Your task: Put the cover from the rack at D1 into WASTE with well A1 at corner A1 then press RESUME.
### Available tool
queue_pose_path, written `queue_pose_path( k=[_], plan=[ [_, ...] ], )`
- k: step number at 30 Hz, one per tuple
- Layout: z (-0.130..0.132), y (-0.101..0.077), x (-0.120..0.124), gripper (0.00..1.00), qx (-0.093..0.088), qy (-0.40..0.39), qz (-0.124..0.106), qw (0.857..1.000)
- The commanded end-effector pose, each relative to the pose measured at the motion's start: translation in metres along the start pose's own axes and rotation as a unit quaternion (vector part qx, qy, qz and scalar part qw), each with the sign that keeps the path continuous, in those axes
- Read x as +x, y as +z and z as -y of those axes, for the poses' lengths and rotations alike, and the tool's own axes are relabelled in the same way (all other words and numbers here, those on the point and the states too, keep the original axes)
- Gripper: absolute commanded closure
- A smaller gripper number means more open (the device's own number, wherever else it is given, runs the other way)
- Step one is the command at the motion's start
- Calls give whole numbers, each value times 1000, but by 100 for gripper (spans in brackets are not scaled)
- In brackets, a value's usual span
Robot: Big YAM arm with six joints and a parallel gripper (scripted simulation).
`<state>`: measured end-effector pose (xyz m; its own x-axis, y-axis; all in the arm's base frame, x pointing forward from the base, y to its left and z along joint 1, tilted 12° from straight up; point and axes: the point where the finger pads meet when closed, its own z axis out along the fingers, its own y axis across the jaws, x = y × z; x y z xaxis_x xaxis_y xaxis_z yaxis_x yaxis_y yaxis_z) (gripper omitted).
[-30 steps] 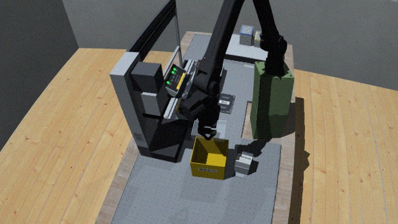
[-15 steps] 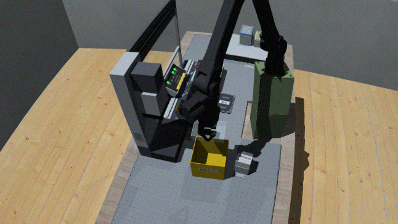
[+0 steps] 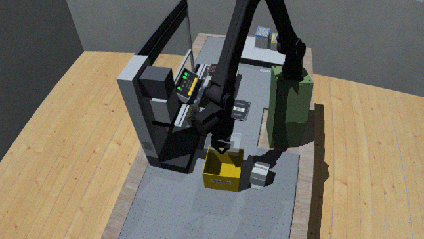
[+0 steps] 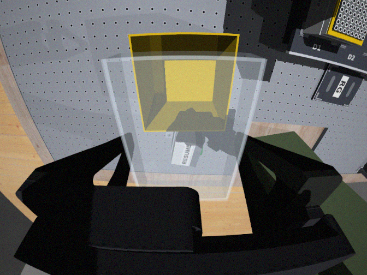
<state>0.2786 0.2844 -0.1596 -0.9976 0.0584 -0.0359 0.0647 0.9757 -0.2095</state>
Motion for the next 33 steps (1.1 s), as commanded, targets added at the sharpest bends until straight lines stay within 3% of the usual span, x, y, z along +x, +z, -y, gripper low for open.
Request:
queue_pose_path(
  k=[1, 22, 33],
  plan=[
    [-6, 7, -5, 100, -5, -3, 5, 1000],
    [-15, 35, -16, 100, -14, 1, 12, 1000],
    [-12, 52, -11, 100, -11, -2, 10, 1000]
  ],
)
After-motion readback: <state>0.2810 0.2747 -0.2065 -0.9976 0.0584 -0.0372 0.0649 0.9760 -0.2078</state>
